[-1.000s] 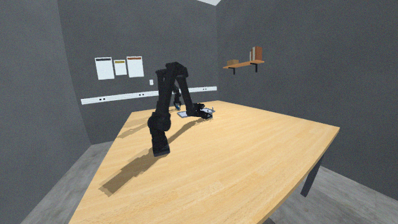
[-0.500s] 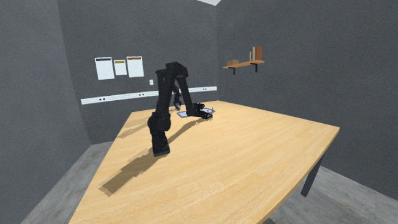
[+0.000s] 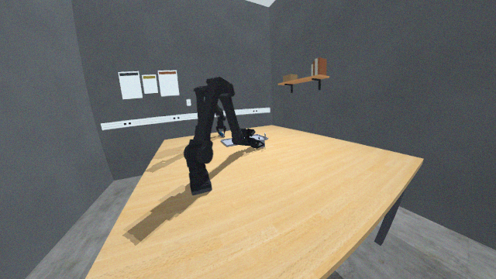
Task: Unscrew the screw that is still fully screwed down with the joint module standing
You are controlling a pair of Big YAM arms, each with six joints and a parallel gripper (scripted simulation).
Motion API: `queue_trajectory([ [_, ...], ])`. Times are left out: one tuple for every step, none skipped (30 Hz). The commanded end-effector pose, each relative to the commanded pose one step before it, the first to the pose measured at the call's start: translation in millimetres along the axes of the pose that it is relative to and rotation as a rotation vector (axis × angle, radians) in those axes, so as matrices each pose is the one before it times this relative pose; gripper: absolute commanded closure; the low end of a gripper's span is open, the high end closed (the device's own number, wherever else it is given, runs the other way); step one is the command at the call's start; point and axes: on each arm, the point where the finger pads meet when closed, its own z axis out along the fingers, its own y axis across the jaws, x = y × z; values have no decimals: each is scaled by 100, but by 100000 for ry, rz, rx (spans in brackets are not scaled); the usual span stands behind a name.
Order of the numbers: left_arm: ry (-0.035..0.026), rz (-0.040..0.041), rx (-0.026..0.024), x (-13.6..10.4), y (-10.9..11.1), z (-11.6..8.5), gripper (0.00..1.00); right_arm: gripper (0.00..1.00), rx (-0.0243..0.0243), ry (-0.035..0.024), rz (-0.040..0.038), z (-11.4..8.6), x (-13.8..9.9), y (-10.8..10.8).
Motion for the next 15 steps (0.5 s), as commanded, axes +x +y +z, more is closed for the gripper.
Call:
queue_trajectory([
  [-4416,-361,3179,-1609,-962,-2615,35,41,-421,-946,1079,924,-209,774],
  [-750,1,512,-353,-239,-505,35,41,0,0,0,0,0,0],
  [-13,0,9,-6,-4,-220,35,41,0,0,0,0,0,0],
  [-13,0,9,-6,-4,-220,35,41,0,0,0,0,0,0],
  [-13,0,9,-6,-4,-220,35,41,0,0,0,0,0,0],
  [-13,0,9,-6,-4,-220,35,41,0,0,0,0,0,0],
  [-13,0,9,-6,-3,-219,35,41,0,0,0,0,0,0],
  [-13,0,9,-6,-3,-219,35,41,0,0,0,0,0,0],
  [-13,0,8,-6,-3,-219,35,41,0,0,0,0,0,0],
  [-12,0,8,-6,-3,-219,35,41,0,0,0,0,0,0],
  [233,0,-159,15,11,-94,35,41,0,0,0,0,0,0],
  [2816,-6,-1919,472,321,1360,35,41,0,0,0,0,0,0],
  [2874,-4,-1960,1105,755,1147,35,41,0,0,0,0,0,0],
  [903,-1,-616,410,280,344,35,41,0,0,0,0,0,0],
  [0,0,0,0,0,0,35,41,0,0,0,0,0,0],
])
